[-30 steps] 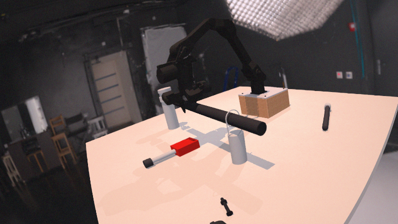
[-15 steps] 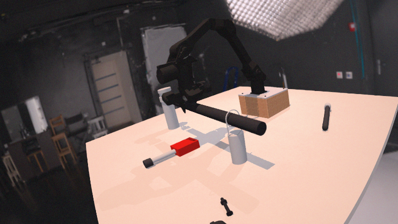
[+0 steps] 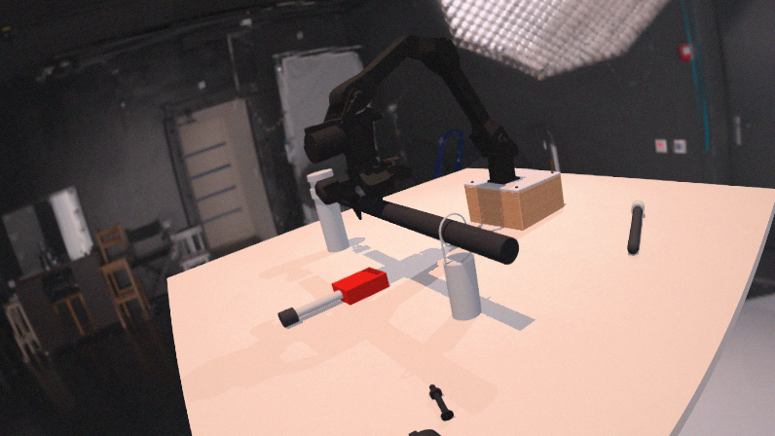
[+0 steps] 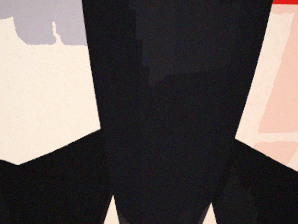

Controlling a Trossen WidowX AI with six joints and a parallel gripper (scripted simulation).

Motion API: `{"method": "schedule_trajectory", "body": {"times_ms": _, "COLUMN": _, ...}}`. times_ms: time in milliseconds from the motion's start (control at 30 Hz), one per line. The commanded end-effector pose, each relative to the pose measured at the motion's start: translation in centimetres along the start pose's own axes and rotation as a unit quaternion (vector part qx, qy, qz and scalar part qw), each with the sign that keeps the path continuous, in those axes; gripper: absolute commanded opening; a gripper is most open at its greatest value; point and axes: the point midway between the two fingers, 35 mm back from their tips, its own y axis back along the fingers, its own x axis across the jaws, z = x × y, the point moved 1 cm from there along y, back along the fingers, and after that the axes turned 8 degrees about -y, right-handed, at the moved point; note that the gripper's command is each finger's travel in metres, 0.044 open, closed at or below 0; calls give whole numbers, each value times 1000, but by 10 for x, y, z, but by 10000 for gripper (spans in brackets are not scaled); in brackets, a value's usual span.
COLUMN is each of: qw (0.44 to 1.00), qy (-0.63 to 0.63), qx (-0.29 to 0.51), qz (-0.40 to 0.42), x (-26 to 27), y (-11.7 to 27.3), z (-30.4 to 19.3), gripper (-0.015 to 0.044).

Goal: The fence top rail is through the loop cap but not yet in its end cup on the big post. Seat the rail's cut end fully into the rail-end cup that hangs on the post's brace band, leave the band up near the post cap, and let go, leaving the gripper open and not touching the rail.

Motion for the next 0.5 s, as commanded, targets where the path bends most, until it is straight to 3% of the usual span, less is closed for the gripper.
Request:
{"method": "schedule_trajectory", "body": {"times_ms": 0, "qw": 1000, "qy": 0, "qx": 2, "qz": -5, "x": -4, "y": 4, "z": -3, "gripper": 0}}
{"method": "schedule_trajectory", "body": {"times_ms": 467, "qw": 1000, "qy": 0, "qx": 2, "qz": -5, "x": -6, "y": 6, "z": -6, "gripper": 0}}
